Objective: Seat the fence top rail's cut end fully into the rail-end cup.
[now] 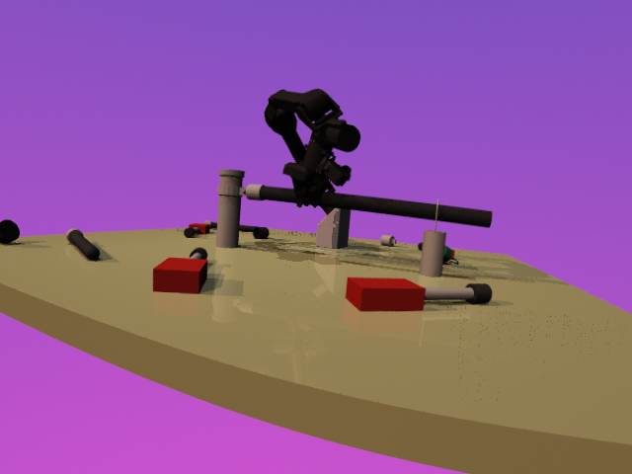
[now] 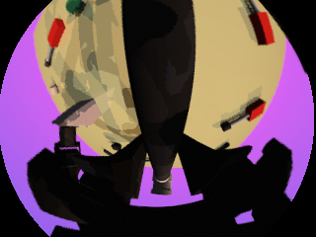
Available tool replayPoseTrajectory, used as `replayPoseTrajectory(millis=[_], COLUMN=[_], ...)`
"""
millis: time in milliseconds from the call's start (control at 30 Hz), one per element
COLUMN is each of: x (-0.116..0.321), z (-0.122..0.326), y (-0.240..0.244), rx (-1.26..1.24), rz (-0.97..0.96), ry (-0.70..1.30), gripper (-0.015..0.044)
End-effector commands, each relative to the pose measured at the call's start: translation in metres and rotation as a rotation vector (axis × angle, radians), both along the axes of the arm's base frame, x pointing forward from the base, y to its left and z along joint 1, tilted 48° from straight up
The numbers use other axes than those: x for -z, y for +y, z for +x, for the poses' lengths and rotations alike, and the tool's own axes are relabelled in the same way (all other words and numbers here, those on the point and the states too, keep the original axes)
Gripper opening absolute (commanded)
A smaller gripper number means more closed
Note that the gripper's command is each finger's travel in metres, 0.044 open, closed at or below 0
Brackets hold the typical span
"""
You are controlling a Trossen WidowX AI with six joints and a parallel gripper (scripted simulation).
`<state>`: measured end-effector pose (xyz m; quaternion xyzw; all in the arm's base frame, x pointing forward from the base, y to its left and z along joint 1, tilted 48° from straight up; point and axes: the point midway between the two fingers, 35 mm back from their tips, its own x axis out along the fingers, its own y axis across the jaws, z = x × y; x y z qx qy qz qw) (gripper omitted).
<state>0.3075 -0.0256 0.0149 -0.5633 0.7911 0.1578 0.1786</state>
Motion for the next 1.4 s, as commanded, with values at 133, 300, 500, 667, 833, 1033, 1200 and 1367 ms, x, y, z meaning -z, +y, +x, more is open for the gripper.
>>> replayPoseTrajectory(millis=[133,300,500,667,833,1033,1200,1367], x=[-0.007,-0.008,-0.009,-0.010,-0.012,-0.013,-0.014,-0.015], z=[0.002,0.002,0.001,0.001,0.001,0.001,0.001,0.001], y=[-0.002,-0.003,-0.005,-0.006,-0.007,-0.009,-0.010,-0.011], rx=[-0.011,-0.011,-0.011,-0.011,-0.011,-0.011,-0.011,-0.011], rz=[-0.004,-0.004,-0.004,-0.004,-0.005,-0.005,-0.005,-0.005], ry=[-0.007,-0.007,-0.007,-0.007,-0.007,-0.007,-0.007,-0.007], gripper=[0.0000,0.0000,0.0000,0.0000,0.0000,0.0000,0.0000,0.0000])
